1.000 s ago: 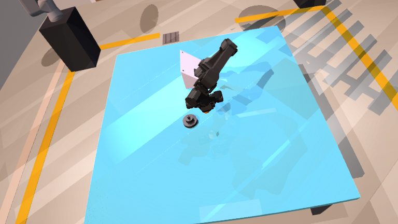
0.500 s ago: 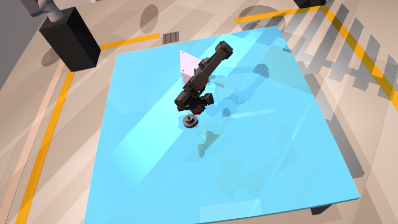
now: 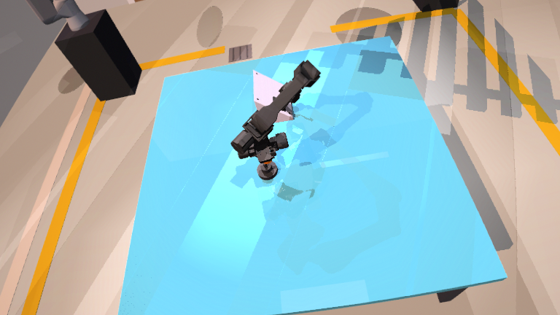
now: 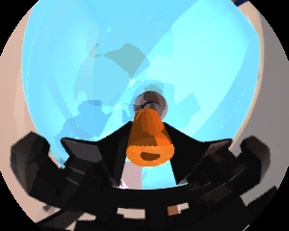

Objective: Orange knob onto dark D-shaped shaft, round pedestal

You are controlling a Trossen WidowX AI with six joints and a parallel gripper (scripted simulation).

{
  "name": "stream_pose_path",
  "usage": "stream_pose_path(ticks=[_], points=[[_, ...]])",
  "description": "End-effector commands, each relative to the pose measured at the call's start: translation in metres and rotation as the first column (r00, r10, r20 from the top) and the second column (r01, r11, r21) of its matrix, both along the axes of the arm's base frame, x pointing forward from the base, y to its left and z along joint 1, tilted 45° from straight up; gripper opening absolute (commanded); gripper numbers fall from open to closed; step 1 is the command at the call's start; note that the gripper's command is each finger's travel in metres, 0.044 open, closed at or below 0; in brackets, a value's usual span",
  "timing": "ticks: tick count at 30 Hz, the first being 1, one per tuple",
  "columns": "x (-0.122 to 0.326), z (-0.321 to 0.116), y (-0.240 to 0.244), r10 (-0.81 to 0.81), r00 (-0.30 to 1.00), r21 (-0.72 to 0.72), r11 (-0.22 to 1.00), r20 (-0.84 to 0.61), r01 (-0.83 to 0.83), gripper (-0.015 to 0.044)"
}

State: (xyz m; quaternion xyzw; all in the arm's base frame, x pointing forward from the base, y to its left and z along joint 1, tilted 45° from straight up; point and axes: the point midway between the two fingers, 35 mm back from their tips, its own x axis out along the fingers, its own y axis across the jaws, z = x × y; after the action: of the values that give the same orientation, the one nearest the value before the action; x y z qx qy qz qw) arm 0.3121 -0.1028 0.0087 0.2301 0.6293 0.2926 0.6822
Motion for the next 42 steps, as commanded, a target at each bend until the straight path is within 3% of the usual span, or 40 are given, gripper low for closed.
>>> stream_pose_path(ticks=[1,15,42], points=[[-0.004,-0.012,-0.008,0.003,1.000,0.000,1.000,0.004,-0.003,0.0000],[-0.004,-0.032,0.009,0.004,1.000,0.002,1.000,0.004,-0.004,0.0000],[-0.004,-0.031,0.010,0.007,1.000,0.002,1.000,0.007,-0.007,0.0000]])
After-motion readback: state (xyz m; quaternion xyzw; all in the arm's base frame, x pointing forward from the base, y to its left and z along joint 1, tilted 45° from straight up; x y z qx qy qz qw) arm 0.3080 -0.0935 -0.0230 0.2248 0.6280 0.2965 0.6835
